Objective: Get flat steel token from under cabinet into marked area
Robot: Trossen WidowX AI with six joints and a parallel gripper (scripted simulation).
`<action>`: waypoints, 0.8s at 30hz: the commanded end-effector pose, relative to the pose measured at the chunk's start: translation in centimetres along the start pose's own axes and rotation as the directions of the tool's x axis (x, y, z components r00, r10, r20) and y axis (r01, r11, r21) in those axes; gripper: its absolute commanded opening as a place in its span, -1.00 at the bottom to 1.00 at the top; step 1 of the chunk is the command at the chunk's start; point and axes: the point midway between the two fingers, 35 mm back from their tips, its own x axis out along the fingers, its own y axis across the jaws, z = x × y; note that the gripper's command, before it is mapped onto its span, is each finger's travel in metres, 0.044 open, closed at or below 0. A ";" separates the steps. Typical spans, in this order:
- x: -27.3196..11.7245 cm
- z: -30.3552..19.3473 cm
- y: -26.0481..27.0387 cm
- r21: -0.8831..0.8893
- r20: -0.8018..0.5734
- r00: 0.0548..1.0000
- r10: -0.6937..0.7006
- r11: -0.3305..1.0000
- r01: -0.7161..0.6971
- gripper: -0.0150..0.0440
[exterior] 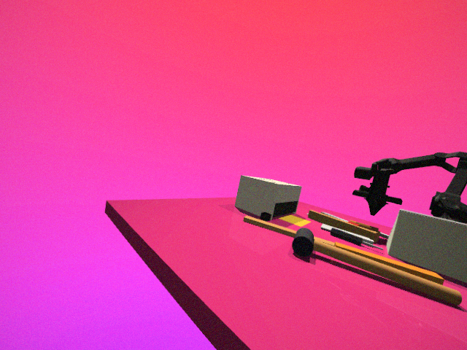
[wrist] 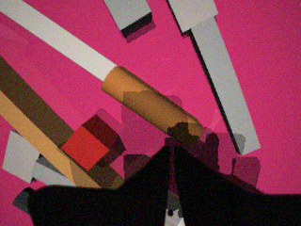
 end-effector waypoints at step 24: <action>-0.6 0.5 0.2 -0.745 0.002 1.000 0.005 0.667 -0.002 0.42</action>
